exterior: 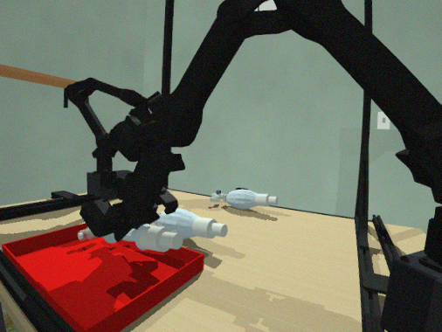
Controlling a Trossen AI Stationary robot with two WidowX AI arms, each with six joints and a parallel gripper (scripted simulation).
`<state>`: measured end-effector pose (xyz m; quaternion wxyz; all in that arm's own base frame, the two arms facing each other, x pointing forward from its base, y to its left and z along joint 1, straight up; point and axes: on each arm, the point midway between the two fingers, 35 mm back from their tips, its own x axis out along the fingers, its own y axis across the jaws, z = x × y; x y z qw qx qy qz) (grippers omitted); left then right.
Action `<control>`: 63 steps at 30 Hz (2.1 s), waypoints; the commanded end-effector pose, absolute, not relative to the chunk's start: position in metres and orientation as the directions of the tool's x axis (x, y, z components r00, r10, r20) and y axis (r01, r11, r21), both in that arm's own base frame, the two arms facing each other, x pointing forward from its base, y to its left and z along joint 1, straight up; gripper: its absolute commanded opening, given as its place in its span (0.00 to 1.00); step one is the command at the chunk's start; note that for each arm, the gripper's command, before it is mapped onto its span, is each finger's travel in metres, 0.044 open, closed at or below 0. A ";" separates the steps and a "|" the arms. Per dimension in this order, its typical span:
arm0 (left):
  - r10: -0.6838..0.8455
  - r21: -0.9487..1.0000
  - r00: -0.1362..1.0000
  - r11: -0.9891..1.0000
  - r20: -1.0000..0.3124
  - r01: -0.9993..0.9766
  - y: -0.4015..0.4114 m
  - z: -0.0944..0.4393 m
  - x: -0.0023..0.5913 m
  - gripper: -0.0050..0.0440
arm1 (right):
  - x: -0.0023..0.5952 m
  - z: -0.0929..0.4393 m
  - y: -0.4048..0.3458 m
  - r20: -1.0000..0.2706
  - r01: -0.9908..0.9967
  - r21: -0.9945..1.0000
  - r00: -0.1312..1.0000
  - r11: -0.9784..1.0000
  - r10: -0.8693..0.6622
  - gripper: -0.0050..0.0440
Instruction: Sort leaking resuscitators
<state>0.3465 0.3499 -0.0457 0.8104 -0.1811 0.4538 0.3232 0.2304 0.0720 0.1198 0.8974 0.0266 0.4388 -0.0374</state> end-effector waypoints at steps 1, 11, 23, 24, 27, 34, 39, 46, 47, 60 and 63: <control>0.368 0.001 0.386 0.724 -0.846 -0.689 0.353 -0.042 0.350 0.10 | 0.230 0.120 0.072 -0.790 0.090 0.014 0.612 0.996 -0.044 1.00; 0.359 0.000 0.377 0.724 -0.854 -0.689 0.354 -0.042 0.350 0.10 | 0.231 0.120 0.072 -0.789 0.089 0.016 0.613 0.996 -0.042 1.00; 0.352 0.000 0.371 0.725 -0.859 -0.688 0.351 -0.045 0.347 1.00 | 0.230 0.120 0.072 -0.790 0.089 0.015 0.612 0.996 -0.043 1.00; 0.352 0.000 0.371 0.725 -0.859 -0.688 0.351 -0.045 0.347 1.00 | 0.230 0.120 0.072 -0.790 0.089 0.015 0.612 0.996 -0.043 1.00; 0.352 0.000 0.371 0.725 -0.859 -0.688 0.351 -0.045 0.347 1.00 | 0.230 0.120 0.072 -0.790 0.089 0.015 0.612 0.996 -0.043 1.00; 0.352 0.000 0.371 0.725 -0.859 -0.688 0.351 -0.045 0.347 1.00 | 0.230 0.120 0.072 -0.790 0.089 0.015 0.612 0.996 -0.043 1.00; 0.352 -0.001 0.372 0.726 -0.859 -0.688 0.351 -0.044 0.348 1.00 | 0.230 0.119 0.072 -0.790 0.089 0.014 0.611 0.996 -0.044 1.00; 0.352 -0.001 0.372 0.726 -0.859 -0.688 0.351 -0.044 0.348 1.00 | 0.230 0.119 0.072 -0.790 0.089 0.014 0.611 0.996 -0.044 1.00; 0.352 -0.001 0.372 0.726 -0.859 -0.688 0.351 -0.044 0.348 1.00 | 0.230 0.119 0.072 -0.790 0.089 0.014 0.611 0.996 -0.044 1.00; 0.351 -0.001 0.372 0.726 -0.859 -0.688 0.351 -0.044 0.348 1.00 | 0.230 0.120 0.072 -0.789 0.089 0.015 0.612 0.996 -0.043 1.00; 0.351 -0.001 0.372 0.726 -0.859 -0.688 0.351 -0.044 0.348 1.00 | 0.230 0.120 0.072 -0.789 0.089 0.015 0.612 0.996 -0.043 1.00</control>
